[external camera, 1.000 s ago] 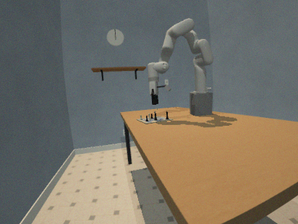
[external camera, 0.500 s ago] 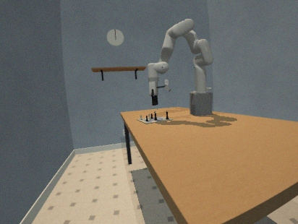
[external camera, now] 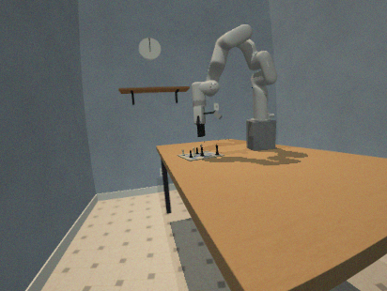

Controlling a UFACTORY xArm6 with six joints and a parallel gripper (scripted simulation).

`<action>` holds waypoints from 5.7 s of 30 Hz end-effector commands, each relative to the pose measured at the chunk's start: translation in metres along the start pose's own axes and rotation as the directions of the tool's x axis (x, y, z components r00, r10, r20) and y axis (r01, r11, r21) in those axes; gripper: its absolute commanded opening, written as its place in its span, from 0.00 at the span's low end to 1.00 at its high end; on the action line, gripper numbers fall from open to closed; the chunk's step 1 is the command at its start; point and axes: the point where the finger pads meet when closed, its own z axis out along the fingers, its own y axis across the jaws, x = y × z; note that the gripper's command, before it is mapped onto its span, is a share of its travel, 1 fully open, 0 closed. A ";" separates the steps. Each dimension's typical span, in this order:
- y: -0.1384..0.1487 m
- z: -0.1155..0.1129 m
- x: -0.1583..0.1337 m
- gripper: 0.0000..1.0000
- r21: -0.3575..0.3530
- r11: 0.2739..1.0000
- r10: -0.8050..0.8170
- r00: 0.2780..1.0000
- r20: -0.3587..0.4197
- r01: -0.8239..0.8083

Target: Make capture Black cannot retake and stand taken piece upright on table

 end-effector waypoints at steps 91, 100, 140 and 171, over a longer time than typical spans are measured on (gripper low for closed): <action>0.003 0.052 -0.002 0.42 -0.007 1.000 -0.001 1.000 0.001 0.001; 0.003 0.052 -0.002 0.42 -0.007 1.000 -0.001 1.000 0.001 0.001; 0.004 0.052 -0.004 0.42 -0.007 1.000 -0.001 1.000 0.001 0.001; 0.004 0.076 -0.004 0.42 -0.007 1.000 -0.001 1.000 0.001 0.001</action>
